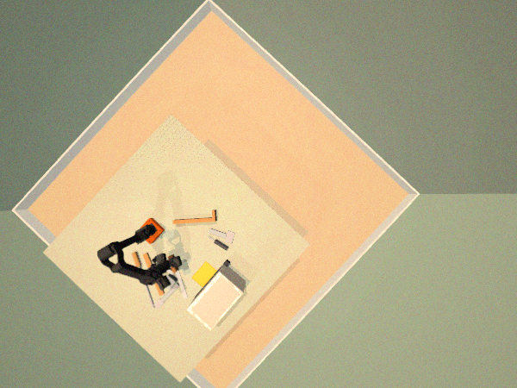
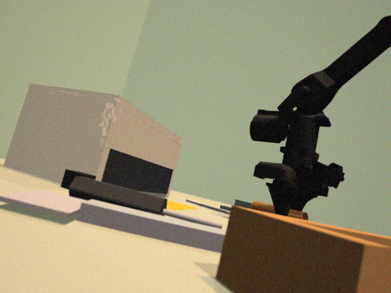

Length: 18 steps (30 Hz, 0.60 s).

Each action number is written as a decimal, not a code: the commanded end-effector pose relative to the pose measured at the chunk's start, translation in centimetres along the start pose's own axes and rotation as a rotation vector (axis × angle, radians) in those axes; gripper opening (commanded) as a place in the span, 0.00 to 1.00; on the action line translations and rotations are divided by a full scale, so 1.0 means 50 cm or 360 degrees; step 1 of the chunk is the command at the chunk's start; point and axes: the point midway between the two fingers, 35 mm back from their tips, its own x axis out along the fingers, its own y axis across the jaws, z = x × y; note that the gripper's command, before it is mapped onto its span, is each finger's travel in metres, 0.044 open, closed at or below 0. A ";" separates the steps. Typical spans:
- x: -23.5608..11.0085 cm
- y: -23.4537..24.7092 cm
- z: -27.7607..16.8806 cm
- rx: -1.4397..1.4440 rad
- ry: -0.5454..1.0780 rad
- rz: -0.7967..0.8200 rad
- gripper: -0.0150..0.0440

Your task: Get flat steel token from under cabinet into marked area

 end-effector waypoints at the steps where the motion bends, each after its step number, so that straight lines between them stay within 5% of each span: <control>1: -0.002 0.008 -0.005 0.0023 0.0009 0.0017 0.25; 10: -0.002 0.010 -0.001 0.0022 0.0009 0.0017 0.25; 18: -0.001 0.002 0.000 -0.0001 0.0002 -0.0001 0.59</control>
